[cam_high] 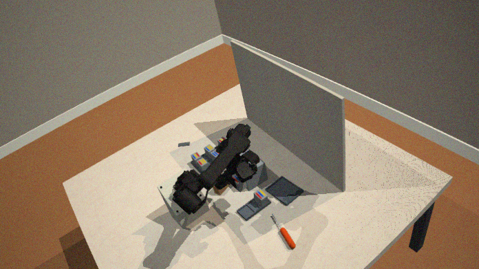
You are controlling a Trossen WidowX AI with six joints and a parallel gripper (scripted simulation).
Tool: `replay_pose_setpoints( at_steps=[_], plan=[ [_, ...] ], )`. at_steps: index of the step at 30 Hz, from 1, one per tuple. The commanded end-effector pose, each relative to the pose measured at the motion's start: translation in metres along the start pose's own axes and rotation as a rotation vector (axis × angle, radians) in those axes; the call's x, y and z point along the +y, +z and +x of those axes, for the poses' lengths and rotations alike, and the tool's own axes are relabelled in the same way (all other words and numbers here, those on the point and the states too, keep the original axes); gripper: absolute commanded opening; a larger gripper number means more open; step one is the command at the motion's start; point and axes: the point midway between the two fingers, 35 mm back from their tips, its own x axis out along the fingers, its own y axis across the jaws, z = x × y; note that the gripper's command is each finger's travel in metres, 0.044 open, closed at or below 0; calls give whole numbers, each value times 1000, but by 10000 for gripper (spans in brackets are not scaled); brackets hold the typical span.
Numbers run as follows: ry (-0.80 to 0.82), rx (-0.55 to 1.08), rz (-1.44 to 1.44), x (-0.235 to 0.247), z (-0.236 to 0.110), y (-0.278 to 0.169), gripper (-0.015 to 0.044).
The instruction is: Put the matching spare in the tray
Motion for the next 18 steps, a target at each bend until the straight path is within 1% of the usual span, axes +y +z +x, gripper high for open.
replay_pose_setpoints(
  at_steps=[1, 6, 18],
  plan=[
    [2, 0, 7, 0, -8, 1, 0],
    [3, 2, 9, 10, -11, 3, 0],
    [2, 4, 10, 64, -21, 13, 0]
  ],
)
